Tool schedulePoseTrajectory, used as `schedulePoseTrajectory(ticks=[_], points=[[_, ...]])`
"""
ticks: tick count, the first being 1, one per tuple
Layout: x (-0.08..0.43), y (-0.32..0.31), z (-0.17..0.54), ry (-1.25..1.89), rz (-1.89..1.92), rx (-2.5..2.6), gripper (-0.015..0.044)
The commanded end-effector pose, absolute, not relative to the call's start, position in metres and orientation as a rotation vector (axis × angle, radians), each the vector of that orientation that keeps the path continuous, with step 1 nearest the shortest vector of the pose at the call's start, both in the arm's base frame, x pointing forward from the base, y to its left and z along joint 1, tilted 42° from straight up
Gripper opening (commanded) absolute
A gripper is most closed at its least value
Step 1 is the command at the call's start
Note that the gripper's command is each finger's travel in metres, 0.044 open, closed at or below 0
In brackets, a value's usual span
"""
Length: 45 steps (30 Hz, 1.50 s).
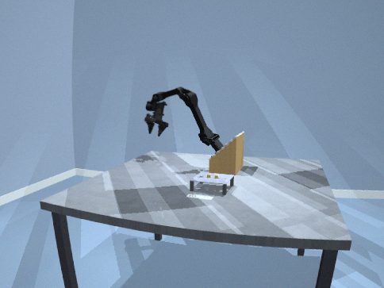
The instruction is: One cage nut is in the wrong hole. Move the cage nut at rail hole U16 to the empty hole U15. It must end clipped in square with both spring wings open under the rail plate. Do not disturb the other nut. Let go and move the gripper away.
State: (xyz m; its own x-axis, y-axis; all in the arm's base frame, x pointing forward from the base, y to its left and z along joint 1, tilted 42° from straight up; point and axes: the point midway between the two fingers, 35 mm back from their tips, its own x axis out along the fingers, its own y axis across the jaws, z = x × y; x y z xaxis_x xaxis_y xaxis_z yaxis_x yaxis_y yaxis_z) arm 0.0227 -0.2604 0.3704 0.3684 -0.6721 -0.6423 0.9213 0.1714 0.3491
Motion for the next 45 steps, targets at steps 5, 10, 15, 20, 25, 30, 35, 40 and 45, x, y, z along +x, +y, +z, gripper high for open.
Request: schedulePoseTrajectory(ticks=[5,10,15,20,25,30,35,40,45], points=[[0.101,-0.286,0.317,0.716,-0.902,0.653,0.044],[0.163,-0.285,0.277,0.934,-0.718,0.524,0.044],[0.226,-0.257,0.233,1.121,-0.531,0.391,0.044],[0.277,-0.221,0.193,1.298,-0.342,0.188,0.044],[0.323,-0.168,0.155,1.42,-0.139,-0.062,0.044],[0.353,-0.109,0.118,1.531,0.061,-0.346,0.044],[0.369,-0.044,0.077,1.62,0.278,-0.689,0.044],[0.368,0.022,0.038,1.657,0.49,-1.058,0.044],[0.356,0.085,0.007,1.652,0.663,-1.454,0.044]])
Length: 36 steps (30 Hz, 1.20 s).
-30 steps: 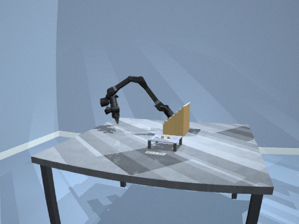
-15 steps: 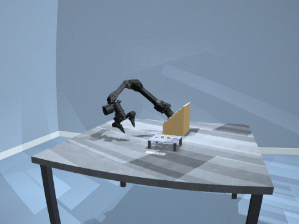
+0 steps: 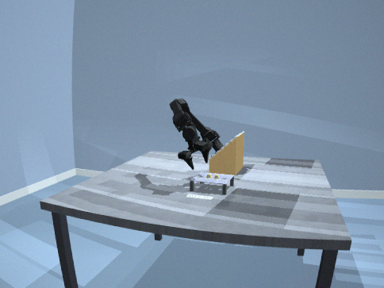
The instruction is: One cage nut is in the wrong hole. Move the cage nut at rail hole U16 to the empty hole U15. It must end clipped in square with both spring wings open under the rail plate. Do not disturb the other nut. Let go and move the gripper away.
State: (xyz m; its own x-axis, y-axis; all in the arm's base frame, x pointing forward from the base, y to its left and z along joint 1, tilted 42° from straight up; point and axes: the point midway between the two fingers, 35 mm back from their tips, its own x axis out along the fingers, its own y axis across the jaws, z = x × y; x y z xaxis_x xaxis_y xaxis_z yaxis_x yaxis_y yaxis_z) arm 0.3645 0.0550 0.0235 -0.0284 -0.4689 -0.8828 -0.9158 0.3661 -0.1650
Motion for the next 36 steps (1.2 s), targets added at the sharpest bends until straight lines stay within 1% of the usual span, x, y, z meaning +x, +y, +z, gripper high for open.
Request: schedulePoseTrajectory(ticks=[1,4,6,11,15,19,31,36], points=[[0.353,0.097,0.001,1.644,0.695,-1.538,0.044],[0.34,0.13,-0.014,1.606,0.775,-1.773,0.044],[0.338,0.137,-0.018,1.594,0.787,-1.824,0.044],[0.338,0.135,-0.02,1.594,0.787,-1.825,0.044],[0.343,0.107,-0.052,1.594,0.786,-1.826,0.044],[0.343,0.105,-0.054,1.594,0.786,-1.826,0.044],[0.343,0.105,-0.054,1.594,0.786,-1.826,0.0125],[0.343,0.105,-0.054,1.594,0.786,-1.826,0.012]])
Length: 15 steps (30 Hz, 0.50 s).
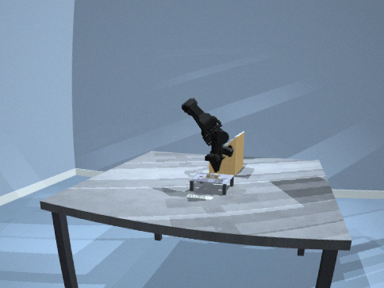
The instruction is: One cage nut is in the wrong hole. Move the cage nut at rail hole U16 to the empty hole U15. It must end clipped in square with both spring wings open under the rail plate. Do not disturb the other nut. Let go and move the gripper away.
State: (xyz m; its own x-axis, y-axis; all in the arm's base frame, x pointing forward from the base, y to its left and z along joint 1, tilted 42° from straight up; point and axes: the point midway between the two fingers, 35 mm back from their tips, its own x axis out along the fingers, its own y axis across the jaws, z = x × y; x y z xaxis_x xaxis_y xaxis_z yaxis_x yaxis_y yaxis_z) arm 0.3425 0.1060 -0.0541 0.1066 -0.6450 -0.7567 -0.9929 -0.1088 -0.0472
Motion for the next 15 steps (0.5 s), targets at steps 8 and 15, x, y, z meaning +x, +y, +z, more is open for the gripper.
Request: schedulePoseTrajectory(ticks=[8,15], points=[[0.344,0.101,-0.059,1.594,0.785,-1.826,0.012],[0.345,0.094,-0.067,1.594,0.785,-1.826,0.012]])
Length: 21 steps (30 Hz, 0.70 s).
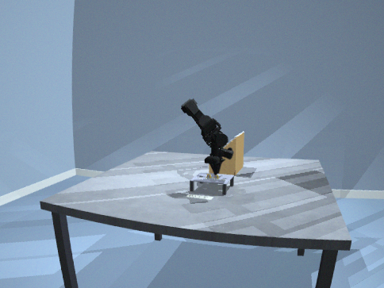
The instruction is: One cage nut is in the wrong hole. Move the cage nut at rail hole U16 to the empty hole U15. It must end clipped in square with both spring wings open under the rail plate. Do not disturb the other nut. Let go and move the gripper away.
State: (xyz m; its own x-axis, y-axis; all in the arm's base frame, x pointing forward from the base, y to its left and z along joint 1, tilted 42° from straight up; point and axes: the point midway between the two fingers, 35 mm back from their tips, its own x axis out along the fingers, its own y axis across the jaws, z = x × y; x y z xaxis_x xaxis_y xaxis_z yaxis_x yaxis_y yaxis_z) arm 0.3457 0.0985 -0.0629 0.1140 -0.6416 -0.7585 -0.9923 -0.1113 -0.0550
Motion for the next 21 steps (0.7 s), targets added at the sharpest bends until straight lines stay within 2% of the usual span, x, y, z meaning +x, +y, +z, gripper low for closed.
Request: schedulePoseTrajectory(ticks=[1,21], points=[[0.3454,0.0925,-0.0686,1.595,0.785,-1.826,0.012],[0.3461,0.0886,-0.0726,1.595,0.785,-1.826,0.012]])
